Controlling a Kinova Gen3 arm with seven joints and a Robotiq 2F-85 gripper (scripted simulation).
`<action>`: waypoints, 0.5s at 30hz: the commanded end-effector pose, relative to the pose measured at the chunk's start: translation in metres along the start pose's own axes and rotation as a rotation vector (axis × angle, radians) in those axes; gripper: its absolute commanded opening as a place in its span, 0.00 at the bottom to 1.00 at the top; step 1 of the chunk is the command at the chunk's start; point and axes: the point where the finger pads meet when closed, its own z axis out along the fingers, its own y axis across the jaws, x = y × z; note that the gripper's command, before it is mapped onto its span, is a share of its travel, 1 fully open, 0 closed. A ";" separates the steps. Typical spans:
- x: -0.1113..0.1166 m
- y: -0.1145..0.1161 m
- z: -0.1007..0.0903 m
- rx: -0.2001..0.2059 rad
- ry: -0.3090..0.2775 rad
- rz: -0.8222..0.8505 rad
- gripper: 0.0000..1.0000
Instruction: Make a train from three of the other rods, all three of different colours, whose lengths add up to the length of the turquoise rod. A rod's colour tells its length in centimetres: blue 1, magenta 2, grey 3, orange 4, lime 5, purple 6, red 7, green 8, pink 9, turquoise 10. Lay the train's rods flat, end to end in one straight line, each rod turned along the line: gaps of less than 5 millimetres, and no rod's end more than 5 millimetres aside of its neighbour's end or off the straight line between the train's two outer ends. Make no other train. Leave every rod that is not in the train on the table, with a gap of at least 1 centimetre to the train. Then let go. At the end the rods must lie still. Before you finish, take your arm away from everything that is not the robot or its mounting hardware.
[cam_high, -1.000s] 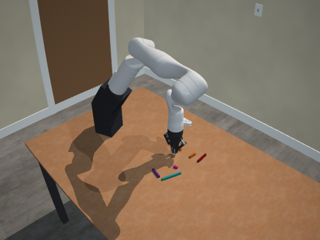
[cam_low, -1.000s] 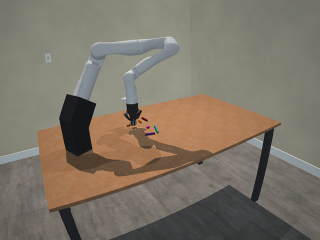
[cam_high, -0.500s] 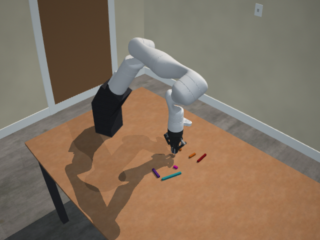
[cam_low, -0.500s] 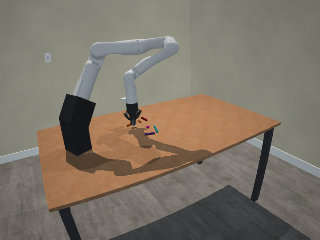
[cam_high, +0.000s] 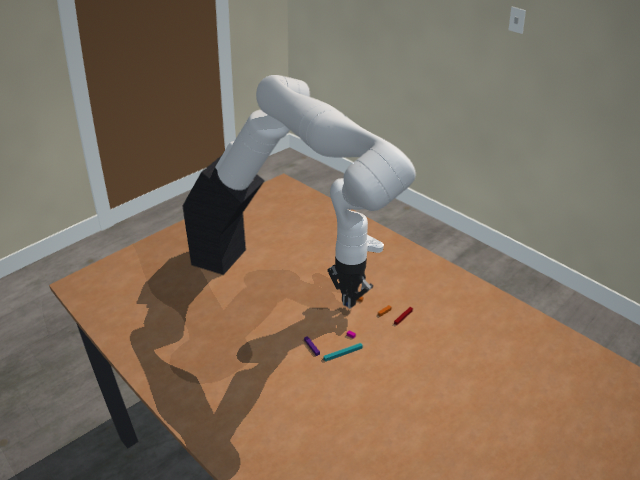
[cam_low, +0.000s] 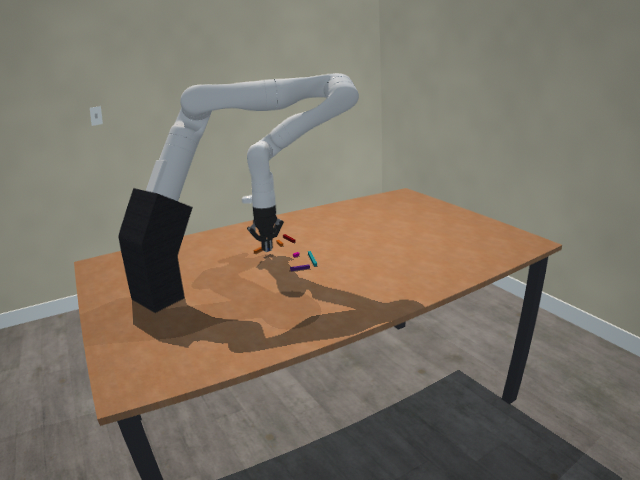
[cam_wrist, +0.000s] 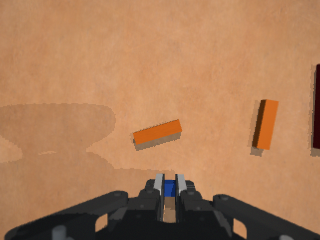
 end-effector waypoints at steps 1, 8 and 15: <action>0.000 0.000 0.000 -0.001 0.000 0.000 0.05; 0.000 0.000 0.002 -0.001 0.000 0.000 0.05; 0.000 0.000 0.007 -0.001 0.000 0.000 0.05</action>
